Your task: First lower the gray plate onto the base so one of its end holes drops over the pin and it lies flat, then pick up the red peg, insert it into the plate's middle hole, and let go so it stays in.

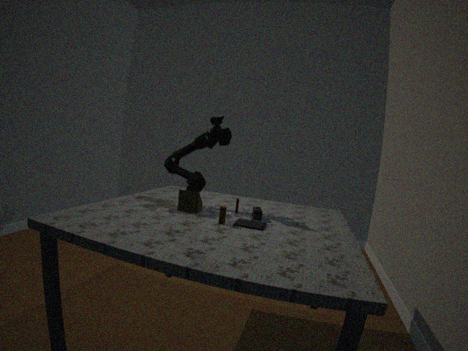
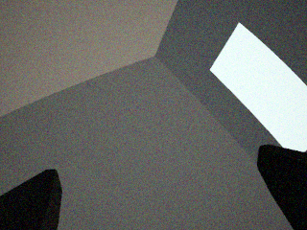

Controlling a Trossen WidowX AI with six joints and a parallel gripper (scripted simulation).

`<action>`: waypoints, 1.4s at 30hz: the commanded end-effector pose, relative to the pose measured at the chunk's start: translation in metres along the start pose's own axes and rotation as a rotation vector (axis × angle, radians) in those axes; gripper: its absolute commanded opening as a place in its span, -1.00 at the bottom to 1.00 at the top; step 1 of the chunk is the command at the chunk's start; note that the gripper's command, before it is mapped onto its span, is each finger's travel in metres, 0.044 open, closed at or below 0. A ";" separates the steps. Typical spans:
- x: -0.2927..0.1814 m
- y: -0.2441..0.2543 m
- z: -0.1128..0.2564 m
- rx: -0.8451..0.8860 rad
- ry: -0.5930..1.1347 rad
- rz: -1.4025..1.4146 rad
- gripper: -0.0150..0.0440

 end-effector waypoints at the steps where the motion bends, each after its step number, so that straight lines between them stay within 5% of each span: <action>1: 0.000 0.000 0.000 0.000 0.000 0.000 0.95; 9: 0.055 0.044 -0.054 0.409 -0.047 -0.106 1.00; 16: 0.095 0.105 -0.101 0.872 0.129 -0.335 1.00; 27: 0.126 0.210 -0.157 1.400 0.877 -0.745 1.00; 36: 0.128 0.296 -0.187 1.457 1.795 -0.997 1.00; 42: 0.128 0.301 -0.188 1.444 1.868 -1.009 1.00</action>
Point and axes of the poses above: the point midway between the two fingers, 35 mm back from their tips, its own z axis back along the fingers, its own y axis across the jaws, x = y × z, the point moved 9 cm from there along z, back along the fingers, and after that the axes turned 11 degrees about z, right-handed, at the moved point
